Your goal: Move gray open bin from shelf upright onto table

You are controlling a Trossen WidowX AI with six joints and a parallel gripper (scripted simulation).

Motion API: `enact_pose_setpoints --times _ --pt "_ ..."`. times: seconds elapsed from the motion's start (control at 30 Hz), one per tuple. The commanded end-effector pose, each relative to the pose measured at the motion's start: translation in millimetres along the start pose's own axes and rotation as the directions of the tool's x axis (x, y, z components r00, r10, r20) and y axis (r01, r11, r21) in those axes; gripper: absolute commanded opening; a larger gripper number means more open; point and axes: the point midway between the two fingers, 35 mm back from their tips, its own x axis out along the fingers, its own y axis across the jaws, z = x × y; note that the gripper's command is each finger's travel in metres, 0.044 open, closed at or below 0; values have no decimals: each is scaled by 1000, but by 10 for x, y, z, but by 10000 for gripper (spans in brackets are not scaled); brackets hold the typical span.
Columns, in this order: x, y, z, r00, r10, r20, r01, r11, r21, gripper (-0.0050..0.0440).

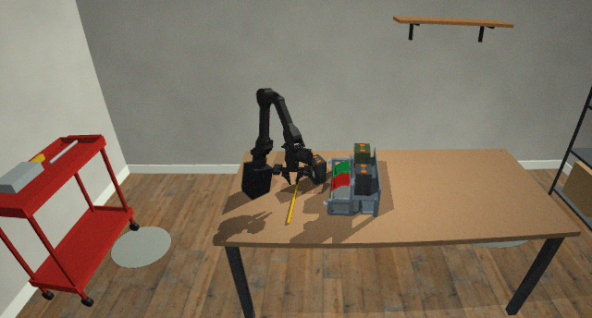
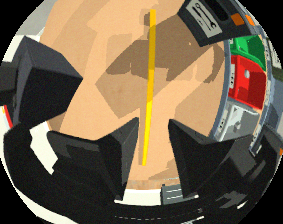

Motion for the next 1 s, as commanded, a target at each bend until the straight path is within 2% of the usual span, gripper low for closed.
enact_pose_setpoints --times 0.0,0.97 --pt "-111 -35 -10 1000 -14 -5 14 1000 -8 150" --pt "32 -39 -12 1000 -14 -6 14 1000 -8 150"
